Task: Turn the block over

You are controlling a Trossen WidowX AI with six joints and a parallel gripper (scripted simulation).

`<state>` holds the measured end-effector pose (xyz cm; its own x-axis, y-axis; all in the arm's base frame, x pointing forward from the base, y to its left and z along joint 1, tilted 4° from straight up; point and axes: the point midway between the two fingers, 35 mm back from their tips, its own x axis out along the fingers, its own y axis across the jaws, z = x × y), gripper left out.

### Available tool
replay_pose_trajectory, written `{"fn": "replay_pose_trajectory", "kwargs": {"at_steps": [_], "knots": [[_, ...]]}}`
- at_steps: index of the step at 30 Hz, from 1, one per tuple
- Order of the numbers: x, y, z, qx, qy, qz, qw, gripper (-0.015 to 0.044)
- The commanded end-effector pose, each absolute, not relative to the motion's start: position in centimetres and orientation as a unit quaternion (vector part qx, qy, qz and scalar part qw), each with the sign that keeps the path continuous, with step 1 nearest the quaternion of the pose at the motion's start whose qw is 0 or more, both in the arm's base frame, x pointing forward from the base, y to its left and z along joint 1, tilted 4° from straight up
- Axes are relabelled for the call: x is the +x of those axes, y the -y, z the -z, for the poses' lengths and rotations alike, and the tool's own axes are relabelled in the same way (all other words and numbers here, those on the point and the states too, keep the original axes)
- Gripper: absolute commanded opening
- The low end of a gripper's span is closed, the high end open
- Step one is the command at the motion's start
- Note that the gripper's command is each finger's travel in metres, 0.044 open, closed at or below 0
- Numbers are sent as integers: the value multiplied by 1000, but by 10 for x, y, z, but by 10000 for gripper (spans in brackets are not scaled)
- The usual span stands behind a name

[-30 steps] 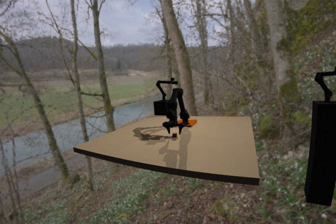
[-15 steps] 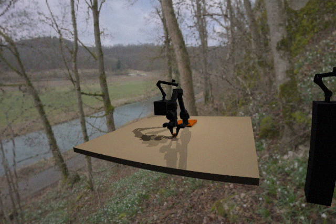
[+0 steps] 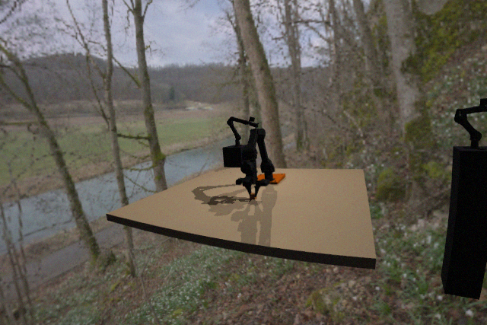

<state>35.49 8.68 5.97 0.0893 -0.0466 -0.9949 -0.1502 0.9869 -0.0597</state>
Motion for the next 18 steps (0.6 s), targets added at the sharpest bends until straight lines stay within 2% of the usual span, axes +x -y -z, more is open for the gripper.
{"fn": "replay_pose_trajectory", "kwargs": {"at_steps": [1, 6, 18], "knots": [[355, -88, -63, -73, -674, -38, 734, 0], [353, -89, -88, -73, -674, -39, 734, 0], [355, -89, -84, -72, -631, -44, 771, 0]]}}
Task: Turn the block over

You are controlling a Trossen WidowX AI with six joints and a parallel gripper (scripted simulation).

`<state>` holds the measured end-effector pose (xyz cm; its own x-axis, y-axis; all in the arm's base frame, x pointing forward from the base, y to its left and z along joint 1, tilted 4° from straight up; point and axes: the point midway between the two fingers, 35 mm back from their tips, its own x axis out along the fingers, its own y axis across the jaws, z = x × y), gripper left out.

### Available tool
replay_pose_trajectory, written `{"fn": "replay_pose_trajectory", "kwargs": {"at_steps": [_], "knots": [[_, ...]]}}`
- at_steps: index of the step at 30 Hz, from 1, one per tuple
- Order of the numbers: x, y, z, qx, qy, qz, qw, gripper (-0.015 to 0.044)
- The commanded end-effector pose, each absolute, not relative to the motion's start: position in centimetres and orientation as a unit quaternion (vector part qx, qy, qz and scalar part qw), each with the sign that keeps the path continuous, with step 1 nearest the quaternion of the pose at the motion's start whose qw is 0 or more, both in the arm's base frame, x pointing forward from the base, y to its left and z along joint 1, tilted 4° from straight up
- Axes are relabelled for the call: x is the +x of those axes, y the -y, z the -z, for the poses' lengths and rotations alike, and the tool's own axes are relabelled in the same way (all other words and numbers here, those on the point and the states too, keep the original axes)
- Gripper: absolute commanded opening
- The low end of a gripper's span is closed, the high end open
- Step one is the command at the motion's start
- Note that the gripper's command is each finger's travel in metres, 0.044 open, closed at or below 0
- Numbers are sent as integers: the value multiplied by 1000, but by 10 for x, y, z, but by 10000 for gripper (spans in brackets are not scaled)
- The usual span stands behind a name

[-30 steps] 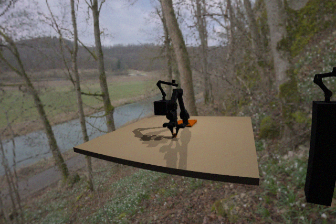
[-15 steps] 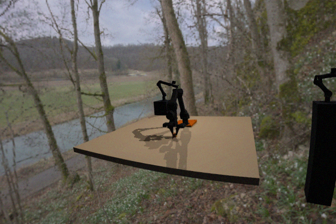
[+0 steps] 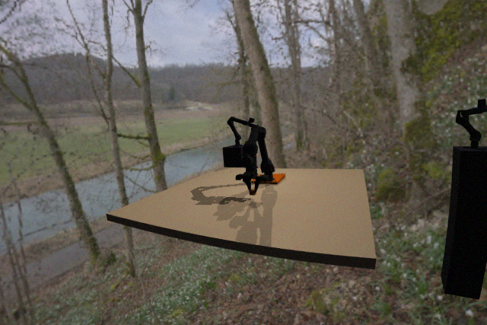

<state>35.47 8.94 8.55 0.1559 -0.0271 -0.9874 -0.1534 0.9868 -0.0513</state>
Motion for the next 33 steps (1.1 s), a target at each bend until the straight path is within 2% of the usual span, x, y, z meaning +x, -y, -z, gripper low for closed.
{"fn": "replay_pose_trajectory", "kwargs": {"at_steps": [1, 33], "knots": [[355, -89, -84, -72, -625, -44, 776, 0], [351, -88, -75, -60, -453, -57, 887, 0]]}}
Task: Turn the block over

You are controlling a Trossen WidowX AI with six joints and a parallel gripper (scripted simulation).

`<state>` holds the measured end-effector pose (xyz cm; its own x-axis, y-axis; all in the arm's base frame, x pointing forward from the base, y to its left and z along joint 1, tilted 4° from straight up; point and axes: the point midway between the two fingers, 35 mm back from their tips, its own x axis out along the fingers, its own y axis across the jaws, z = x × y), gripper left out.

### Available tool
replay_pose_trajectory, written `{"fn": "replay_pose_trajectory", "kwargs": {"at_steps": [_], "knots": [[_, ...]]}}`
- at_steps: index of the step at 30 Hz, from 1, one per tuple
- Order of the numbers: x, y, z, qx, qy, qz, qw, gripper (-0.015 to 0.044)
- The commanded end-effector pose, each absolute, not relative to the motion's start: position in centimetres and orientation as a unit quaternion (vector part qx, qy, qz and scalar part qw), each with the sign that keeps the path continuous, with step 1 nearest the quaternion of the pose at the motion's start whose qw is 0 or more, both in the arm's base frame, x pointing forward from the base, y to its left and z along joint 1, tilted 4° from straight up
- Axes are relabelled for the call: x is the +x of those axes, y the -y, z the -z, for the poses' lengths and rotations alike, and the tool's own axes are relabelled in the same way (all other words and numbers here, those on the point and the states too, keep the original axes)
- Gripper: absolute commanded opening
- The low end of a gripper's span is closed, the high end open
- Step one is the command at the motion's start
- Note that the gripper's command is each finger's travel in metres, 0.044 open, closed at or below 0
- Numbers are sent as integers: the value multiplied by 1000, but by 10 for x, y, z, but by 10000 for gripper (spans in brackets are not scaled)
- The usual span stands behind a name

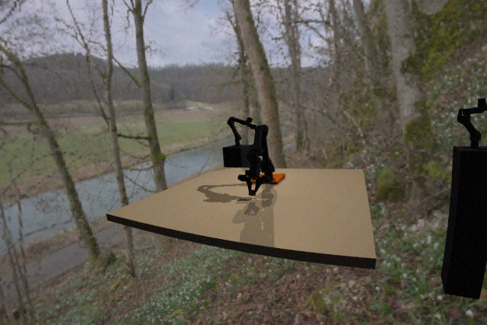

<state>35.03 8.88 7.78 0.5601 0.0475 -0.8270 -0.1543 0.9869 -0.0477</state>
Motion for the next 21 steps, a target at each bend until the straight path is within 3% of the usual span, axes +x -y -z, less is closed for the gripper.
{"fn": "replay_pose_trajectory", "kwargs": {"at_steps": [1, 21], "knots": [[353, -89, -73, -60, -446, -58, 891, 0], [361, -90, -47, -51, -301, -68, 950, 0]]}}
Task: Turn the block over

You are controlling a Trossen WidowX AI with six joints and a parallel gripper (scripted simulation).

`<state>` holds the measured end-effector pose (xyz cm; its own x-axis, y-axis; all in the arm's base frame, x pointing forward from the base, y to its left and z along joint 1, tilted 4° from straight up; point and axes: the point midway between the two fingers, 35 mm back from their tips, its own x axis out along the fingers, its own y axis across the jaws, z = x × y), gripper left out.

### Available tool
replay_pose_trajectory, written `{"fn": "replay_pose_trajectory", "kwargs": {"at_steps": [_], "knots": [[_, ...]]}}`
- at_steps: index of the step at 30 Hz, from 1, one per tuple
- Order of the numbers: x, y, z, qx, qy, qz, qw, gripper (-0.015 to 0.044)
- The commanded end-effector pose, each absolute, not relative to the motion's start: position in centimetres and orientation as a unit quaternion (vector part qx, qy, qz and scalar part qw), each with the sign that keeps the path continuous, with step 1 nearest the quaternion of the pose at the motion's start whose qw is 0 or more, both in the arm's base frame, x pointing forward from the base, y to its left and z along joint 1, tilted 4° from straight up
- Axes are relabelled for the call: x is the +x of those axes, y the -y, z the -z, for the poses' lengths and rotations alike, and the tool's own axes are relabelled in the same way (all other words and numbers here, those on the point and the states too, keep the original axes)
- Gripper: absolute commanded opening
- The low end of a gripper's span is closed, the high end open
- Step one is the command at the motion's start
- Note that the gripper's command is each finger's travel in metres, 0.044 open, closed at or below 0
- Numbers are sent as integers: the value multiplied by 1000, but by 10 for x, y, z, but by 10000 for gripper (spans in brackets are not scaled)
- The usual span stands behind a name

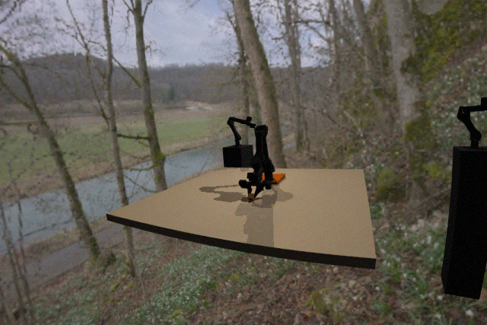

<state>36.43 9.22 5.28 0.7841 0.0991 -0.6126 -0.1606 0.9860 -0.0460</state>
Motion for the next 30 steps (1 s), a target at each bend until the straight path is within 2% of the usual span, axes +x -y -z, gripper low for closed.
{"fn": "replay_pose_trajectory", "kwargs": {"at_steps": [1, 11, 30], "knots": [[360, -90, -47, -50, -294, -68, 952, 0], [349, -86, -48, -45, -224, -70, 971, 0], [348, -86, -50, -44, -211, -70, 974, 0]]}}
